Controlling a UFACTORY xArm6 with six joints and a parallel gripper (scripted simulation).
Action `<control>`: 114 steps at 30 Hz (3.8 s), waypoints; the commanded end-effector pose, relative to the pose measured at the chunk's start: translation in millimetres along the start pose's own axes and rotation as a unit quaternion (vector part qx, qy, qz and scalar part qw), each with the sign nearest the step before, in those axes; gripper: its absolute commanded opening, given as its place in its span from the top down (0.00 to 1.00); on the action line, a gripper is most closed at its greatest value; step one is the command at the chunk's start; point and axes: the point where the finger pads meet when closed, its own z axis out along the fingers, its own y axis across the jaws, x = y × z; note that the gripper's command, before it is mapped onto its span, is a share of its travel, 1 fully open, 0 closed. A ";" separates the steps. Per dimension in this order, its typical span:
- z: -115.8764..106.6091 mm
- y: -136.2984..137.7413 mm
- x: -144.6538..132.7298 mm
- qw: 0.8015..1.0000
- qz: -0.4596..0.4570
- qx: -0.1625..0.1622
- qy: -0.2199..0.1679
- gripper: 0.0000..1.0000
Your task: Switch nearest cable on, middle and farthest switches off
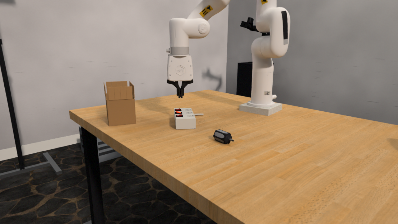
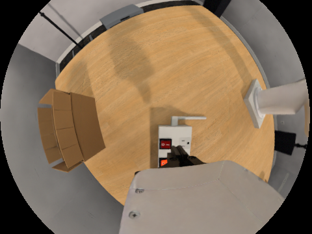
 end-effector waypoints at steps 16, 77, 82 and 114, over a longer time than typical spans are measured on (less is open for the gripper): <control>9.8 -1.5 -0.3 1.000 0.000 0.002 -0.001 1.00; 42.5 -2.0 0.1 1.000 0.000 0.002 -0.001 1.00; 42.5 -2.0 0.1 1.000 0.000 0.002 -0.001 1.00; 42.5 -3.5 -0.4 1.000 0.000 0.002 -0.001 1.00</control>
